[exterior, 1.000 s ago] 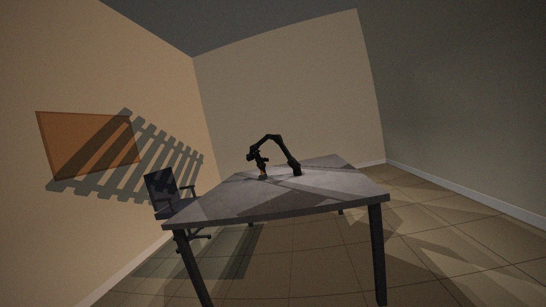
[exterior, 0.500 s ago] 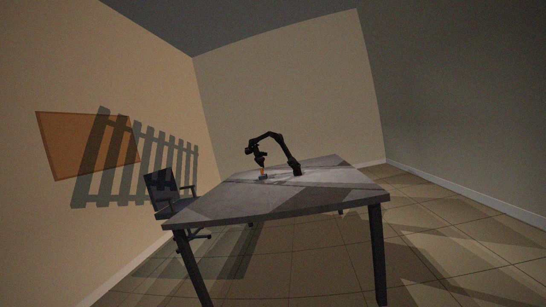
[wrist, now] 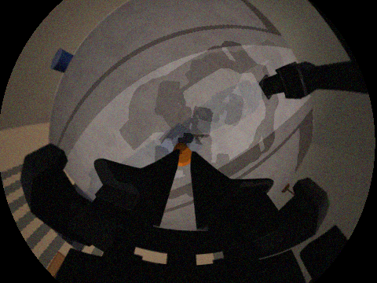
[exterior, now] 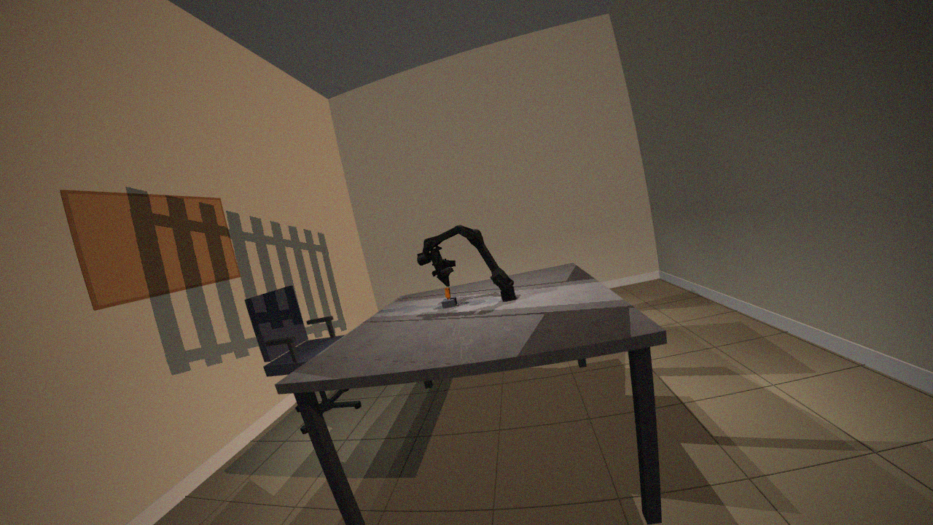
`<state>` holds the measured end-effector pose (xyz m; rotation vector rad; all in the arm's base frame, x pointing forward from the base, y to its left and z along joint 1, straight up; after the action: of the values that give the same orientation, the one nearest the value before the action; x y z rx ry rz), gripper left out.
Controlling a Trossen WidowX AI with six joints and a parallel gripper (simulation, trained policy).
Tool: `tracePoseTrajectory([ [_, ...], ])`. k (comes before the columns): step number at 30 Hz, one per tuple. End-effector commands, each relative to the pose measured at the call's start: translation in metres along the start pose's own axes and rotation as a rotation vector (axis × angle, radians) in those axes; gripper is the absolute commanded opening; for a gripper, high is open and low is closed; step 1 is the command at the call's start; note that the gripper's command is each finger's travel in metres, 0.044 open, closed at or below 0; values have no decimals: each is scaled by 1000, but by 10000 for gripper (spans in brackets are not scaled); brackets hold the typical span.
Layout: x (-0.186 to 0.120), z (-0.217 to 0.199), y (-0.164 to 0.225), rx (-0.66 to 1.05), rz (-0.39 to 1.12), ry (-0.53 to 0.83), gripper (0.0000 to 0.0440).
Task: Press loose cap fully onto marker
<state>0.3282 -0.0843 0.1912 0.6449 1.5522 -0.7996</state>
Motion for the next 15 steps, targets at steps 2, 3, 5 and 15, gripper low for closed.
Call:
tracePoseTrajectory([
  [2,9,0,1,-21,-4,27,0],
  [3,11,0,1,-26,-5,34,0],
  [5,16,0,2,-39,-7,42,0],
  [15,14,-4,4,-83,64,47,14],
])
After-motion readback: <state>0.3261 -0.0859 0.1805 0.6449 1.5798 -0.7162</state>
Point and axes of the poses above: the point midway between the two fingers, 35 mm back from their tips, its own x axis out along the fingers, its own z axis across the jaws, y = z × x, the point moved 4 cm from there along -x, back along the fingers, and after that the axes turned 3 degrees about -x, right-handed, at the moved point
